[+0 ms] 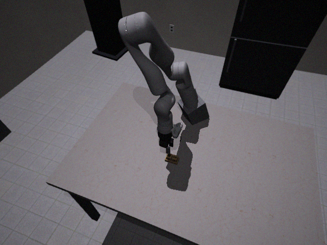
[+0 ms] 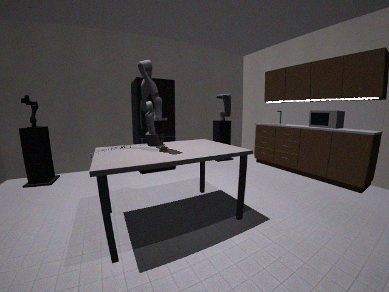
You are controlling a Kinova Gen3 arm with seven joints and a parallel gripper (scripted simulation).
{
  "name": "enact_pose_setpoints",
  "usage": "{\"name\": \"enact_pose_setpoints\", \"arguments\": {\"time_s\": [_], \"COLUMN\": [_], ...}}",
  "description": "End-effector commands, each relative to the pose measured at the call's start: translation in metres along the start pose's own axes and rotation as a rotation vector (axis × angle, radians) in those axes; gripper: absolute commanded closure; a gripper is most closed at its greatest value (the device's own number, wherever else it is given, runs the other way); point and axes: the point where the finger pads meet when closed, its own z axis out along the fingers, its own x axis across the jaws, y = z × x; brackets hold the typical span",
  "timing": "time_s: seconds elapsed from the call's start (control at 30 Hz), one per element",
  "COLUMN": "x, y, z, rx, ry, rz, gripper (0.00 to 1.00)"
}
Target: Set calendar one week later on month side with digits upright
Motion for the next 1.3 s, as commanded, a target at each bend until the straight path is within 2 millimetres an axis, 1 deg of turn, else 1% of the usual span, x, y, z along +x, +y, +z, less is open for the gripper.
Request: {"name": "enact_pose_setpoints", "arguments": {"time_s": [0.0, 0.77, 1.27], "x": [0.000, 0.000, 0.001], "y": [0.000, 0.000, 0.000], "z": [0.000, 0.001, 0.016], "rx": [0.000, 0.000, 0.000], "ry": [0.001, 0.001, 0.001], "rz": [0.000, 0.000, 0.000], "gripper": [0.13, 0.13, 0.13]}}
